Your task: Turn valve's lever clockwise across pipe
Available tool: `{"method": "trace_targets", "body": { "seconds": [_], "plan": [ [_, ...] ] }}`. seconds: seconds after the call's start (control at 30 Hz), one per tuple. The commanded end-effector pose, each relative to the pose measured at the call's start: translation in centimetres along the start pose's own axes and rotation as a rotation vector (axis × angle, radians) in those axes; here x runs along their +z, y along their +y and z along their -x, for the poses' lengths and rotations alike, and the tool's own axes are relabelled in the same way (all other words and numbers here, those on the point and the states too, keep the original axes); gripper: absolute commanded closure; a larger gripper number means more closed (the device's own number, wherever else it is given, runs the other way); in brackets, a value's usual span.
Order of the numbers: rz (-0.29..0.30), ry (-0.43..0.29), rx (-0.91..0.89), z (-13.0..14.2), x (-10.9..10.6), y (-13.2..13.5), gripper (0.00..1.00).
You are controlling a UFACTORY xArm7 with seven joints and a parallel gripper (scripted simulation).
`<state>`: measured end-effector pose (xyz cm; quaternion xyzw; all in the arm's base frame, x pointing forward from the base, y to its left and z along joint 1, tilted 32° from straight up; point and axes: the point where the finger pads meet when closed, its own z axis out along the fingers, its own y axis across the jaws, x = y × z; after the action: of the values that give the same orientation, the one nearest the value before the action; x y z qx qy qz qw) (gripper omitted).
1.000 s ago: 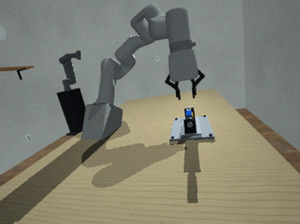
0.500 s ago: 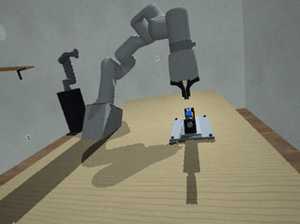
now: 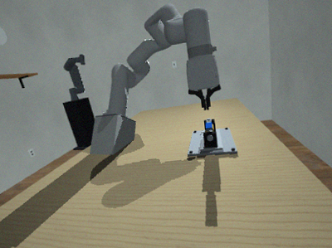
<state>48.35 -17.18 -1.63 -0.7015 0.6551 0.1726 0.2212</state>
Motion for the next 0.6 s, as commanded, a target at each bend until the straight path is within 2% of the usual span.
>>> {"method": "trace_targets", "body": {
  "seconds": [0.0, 0.27, 0.3, 0.57],
  "plan": [
    [-0.004, 0.004, 0.000, -0.11, -0.26, -0.08, 1.00],
    [-0.004, 0.004, 0.000, -0.11, -0.26, -0.08, 1.00],
    [-0.004, 0.004, 0.000, -0.11, -0.26, -0.08, 0.32],
    [-0.004, 0.004, 0.000, -0.11, -0.26, -0.08, 0.32]
  ]
}}
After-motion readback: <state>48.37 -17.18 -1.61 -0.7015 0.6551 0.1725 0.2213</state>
